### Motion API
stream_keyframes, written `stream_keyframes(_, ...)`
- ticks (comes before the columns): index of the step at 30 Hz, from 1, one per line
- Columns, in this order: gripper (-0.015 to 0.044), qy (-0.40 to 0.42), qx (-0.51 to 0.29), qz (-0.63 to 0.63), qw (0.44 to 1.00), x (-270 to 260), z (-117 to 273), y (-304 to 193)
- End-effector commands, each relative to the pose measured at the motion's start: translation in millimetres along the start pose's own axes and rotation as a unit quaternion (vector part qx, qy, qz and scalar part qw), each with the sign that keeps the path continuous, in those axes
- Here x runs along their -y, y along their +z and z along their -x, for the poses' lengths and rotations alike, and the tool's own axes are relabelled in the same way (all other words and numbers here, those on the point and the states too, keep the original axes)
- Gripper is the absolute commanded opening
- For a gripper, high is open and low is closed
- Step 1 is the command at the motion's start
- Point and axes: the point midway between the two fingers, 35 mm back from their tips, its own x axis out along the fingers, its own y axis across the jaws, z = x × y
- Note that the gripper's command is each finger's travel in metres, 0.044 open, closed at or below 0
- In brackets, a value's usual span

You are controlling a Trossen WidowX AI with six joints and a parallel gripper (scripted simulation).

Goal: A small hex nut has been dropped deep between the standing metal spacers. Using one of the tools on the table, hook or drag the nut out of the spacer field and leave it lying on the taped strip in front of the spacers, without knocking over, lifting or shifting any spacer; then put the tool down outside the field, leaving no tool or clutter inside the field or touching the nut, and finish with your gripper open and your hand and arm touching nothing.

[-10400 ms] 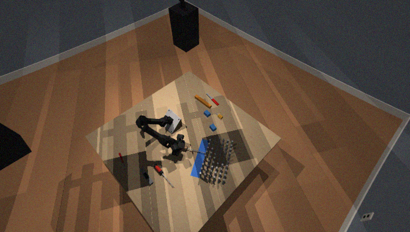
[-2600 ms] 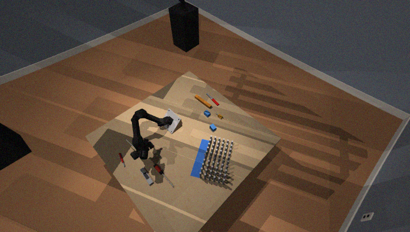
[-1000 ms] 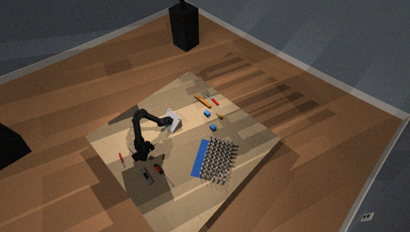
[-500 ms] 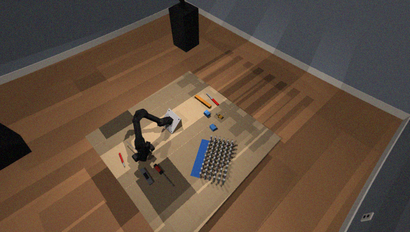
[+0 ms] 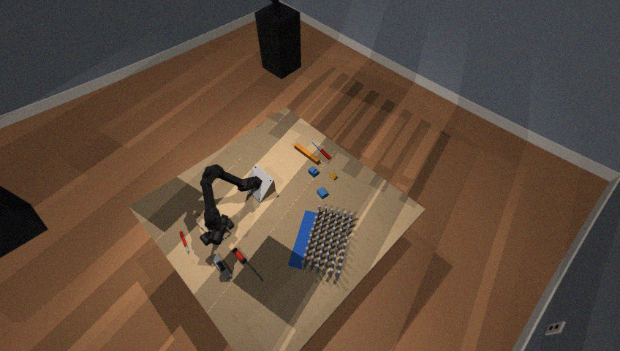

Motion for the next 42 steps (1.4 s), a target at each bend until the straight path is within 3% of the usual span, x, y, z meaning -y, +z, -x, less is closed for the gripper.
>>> stream_keyframes(1, 0.0, 0.001, 0.0, 0.002, 1.0, 1, -3, 0)
stream_keyframes(26, 0.0, 0.006, 0.001, 0.003, 1.0, 5, -19, -2)
stream_keyframes(42, 0.042, 0.005, 0.0, 0.001, 1.0, 4, -16, -2)
